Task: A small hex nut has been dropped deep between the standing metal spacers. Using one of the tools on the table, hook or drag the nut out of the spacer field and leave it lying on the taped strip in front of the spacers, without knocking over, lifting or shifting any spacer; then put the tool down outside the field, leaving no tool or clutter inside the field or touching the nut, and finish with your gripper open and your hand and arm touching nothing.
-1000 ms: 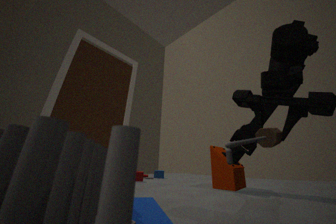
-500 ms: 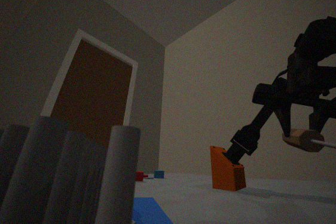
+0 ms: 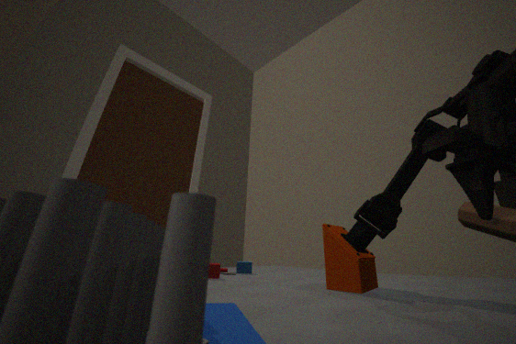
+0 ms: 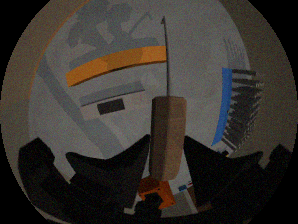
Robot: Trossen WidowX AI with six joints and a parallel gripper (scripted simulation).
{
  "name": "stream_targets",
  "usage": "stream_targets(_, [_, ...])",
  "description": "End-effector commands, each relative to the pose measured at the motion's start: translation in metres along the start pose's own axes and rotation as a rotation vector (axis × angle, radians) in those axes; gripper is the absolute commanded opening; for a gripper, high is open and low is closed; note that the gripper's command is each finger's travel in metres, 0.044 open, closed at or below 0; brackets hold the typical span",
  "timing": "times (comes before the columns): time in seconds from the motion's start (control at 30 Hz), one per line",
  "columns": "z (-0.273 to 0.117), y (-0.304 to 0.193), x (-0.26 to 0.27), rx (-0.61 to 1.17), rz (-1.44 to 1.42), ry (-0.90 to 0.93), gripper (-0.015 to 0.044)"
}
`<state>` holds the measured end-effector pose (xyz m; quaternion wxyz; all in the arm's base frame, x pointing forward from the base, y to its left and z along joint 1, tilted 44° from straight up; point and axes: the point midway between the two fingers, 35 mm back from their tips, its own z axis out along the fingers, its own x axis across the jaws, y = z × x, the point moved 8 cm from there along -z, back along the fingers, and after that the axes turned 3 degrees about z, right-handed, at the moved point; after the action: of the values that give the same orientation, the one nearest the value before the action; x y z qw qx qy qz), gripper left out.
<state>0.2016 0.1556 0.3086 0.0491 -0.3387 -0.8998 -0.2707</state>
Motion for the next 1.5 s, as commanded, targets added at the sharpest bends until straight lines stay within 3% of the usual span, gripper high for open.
stream_targets(0.0, [-0.004,0.001,0.014,-0.005,-0.153,0.02,0.0])
stream_targets(1.47, [-0.038,-0.022,0.133,-0.126,-1.629,0.218,0.0])
